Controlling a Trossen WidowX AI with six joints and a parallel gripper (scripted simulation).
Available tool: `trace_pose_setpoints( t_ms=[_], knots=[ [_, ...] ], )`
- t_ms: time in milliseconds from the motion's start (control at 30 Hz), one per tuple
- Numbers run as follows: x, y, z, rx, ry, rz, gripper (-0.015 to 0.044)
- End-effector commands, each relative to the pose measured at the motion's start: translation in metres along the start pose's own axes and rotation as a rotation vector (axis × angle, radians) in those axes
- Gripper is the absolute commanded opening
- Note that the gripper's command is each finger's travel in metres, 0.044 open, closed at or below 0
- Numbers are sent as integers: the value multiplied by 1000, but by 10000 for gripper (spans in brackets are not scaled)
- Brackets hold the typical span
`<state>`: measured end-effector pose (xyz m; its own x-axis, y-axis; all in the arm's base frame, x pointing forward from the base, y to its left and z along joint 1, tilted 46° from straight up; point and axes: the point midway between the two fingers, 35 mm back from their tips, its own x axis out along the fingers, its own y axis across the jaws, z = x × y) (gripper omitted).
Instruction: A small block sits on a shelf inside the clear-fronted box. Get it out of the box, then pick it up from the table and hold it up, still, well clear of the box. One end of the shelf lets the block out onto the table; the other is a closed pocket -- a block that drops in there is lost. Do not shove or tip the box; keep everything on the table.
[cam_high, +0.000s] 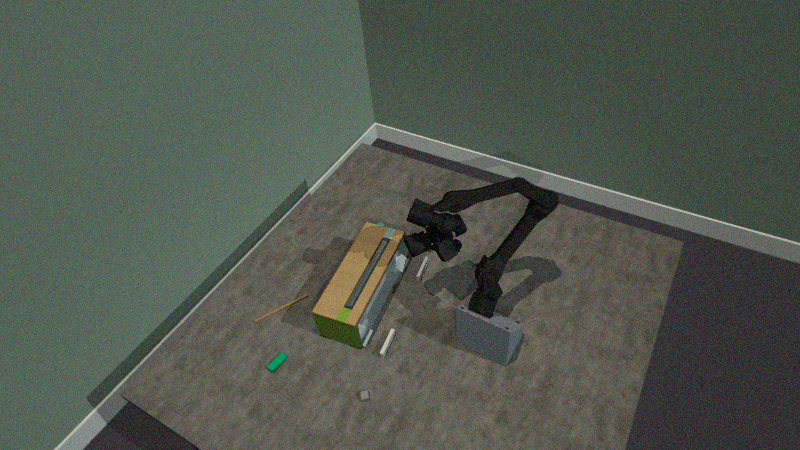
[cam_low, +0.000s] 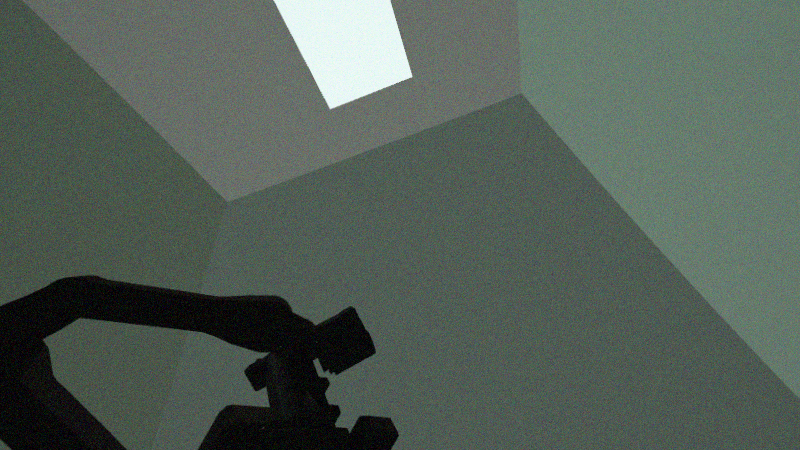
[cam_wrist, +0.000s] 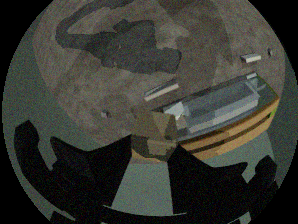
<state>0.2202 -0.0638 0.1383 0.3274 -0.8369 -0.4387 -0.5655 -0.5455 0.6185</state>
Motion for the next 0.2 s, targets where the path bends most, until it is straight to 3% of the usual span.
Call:
trace_pose_setpoints(
  t_ms=[0, 167],
  knots=[
    [0, 1, 0, -7, 2, 3, 0],
    [0, 1, 0, -7, 2, 3, 0]
  ],
)
